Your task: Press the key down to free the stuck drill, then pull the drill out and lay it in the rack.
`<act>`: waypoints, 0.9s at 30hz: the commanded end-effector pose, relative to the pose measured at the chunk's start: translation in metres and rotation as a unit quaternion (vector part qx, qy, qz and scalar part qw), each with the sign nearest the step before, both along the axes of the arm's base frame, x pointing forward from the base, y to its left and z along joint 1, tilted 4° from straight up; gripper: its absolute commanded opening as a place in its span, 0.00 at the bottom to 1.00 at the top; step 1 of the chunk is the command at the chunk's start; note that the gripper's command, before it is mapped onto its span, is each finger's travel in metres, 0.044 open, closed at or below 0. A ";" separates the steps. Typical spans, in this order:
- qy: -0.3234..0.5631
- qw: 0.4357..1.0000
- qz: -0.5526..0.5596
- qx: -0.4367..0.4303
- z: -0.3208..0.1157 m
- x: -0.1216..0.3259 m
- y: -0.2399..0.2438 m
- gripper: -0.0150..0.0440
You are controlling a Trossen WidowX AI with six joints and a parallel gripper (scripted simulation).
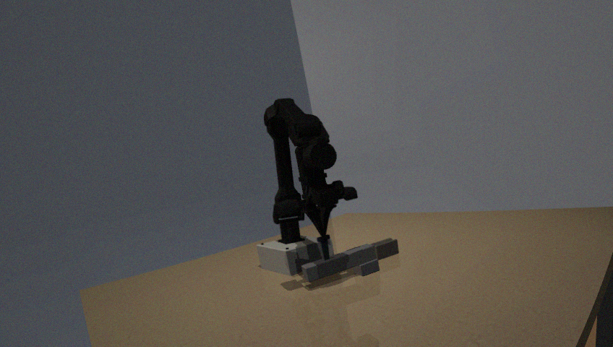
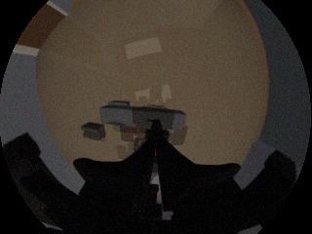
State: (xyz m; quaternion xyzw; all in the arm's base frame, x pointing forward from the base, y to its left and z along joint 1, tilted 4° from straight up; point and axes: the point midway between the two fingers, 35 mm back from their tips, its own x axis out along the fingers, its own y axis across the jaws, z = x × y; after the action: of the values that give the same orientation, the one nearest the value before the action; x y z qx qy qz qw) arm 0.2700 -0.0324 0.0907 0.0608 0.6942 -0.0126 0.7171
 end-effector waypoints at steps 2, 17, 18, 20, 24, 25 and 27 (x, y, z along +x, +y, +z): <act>0.003 1.000 -0.002 -0.001 -0.004 0.000 0.000 0.25; 0.003 1.000 -0.002 -0.001 -0.010 0.001 0.001 0.25; 0.003 1.000 -0.002 -0.001 -0.010 0.001 0.001 0.25; 0.003 1.000 -0.002 -0.001 -0.011 0.001 0.001 0.25; 0.003 1.000 -0.002 -0.001 -0.012 0.000 0.002 0.25; 0.003 1.000 -0.002 -0.001 -0.013 -0.001 0.002 0.25; 0.003 1.000 -0.002 -0.001 -0.013 -0.001 0.002 0.25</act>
State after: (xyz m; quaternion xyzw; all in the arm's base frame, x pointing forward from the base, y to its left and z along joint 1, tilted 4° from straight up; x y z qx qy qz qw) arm 0.2729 -0.0324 0.0874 0.0595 0.6883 -0.0154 0.7228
